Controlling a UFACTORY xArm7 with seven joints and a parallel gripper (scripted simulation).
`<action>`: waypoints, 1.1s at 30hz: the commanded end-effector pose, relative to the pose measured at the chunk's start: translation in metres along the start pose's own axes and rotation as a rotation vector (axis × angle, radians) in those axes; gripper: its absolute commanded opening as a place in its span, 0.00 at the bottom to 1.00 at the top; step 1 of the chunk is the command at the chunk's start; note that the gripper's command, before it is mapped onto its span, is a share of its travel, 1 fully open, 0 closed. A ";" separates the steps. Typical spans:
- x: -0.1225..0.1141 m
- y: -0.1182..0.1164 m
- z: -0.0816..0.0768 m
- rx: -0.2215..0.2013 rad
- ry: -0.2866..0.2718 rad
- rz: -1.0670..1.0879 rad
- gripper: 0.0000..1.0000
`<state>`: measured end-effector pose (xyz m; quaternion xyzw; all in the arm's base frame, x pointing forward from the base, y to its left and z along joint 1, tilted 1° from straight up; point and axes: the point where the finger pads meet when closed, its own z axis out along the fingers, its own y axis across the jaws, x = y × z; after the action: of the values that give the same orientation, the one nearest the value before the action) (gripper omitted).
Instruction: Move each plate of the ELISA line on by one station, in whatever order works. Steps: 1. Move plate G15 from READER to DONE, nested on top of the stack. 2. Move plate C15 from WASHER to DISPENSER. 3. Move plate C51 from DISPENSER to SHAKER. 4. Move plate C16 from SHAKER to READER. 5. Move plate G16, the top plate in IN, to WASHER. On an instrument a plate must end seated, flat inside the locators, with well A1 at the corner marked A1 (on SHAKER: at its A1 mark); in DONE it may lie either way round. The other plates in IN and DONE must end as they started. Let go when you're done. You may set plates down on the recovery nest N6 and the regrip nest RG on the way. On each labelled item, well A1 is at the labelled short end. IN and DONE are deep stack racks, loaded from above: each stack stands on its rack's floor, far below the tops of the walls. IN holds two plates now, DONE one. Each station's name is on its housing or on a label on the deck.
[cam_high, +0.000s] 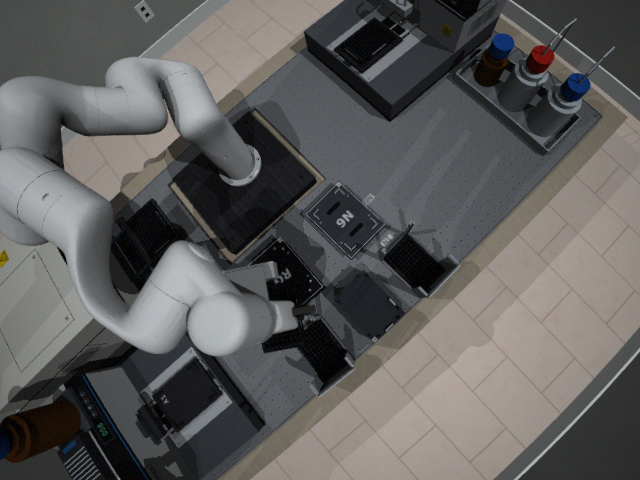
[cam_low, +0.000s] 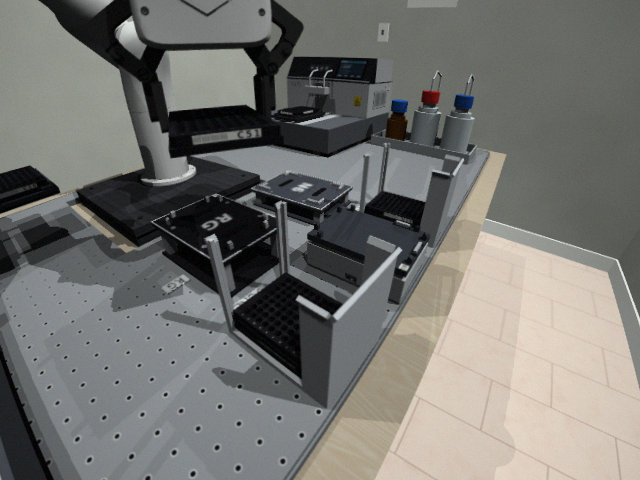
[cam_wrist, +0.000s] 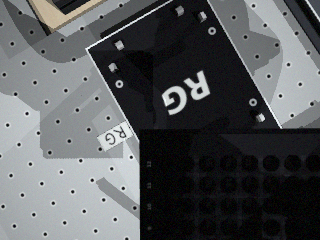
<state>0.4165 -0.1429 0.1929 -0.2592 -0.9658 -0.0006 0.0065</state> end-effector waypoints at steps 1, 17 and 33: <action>0.000 0.006 -0.002 -0.001 -0.004 -0.012 0.00; -0.005 0.056 -0.002 -0.001 -0.004 -0.187 0.00; -0.009 0.106 -0.002 -0.001 -0.004 -0.341 0.00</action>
<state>0.4697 -0.0651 0.1928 -0.1111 -0.9938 -0.0016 0.0055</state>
